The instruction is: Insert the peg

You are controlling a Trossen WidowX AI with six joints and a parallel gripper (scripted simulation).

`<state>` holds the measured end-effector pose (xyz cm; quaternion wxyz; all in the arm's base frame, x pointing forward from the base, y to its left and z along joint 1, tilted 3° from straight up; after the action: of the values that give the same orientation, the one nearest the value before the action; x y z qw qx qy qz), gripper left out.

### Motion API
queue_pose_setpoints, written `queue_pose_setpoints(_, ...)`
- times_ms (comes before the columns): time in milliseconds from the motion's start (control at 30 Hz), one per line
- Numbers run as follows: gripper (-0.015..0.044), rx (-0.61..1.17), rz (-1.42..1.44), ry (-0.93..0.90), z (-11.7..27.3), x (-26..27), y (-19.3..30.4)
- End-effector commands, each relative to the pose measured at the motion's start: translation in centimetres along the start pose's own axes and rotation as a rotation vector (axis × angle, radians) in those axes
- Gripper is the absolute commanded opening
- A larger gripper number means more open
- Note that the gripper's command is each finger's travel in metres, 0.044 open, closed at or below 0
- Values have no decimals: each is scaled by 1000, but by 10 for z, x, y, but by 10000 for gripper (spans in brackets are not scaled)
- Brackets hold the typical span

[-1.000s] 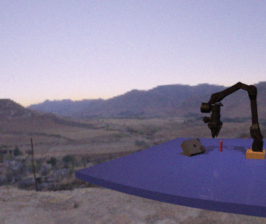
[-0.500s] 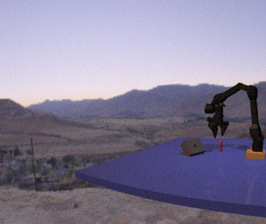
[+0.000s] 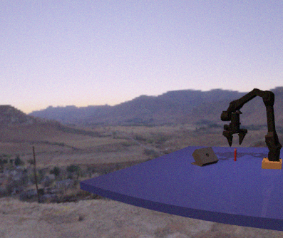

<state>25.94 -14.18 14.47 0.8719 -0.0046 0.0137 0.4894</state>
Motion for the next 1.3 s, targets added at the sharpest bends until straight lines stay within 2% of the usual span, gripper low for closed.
queue_pose_setpoints(0, 440, 5, -8, 5, -6, -1, 1)
queue_pose_setpoints(1267, 440, 5, -8, 5, -63, -2, 1)
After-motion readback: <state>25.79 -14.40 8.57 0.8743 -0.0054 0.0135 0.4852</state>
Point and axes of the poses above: the point midway between the two fingers, 35 mm back from their tips, its own z axis back along the fingers, its own x axis across the jaws, y = z × x, the point moved 5 cm from there along z, back along the fingers, and after that the axes turned 9 degrees about z, right-handed, at the moved point
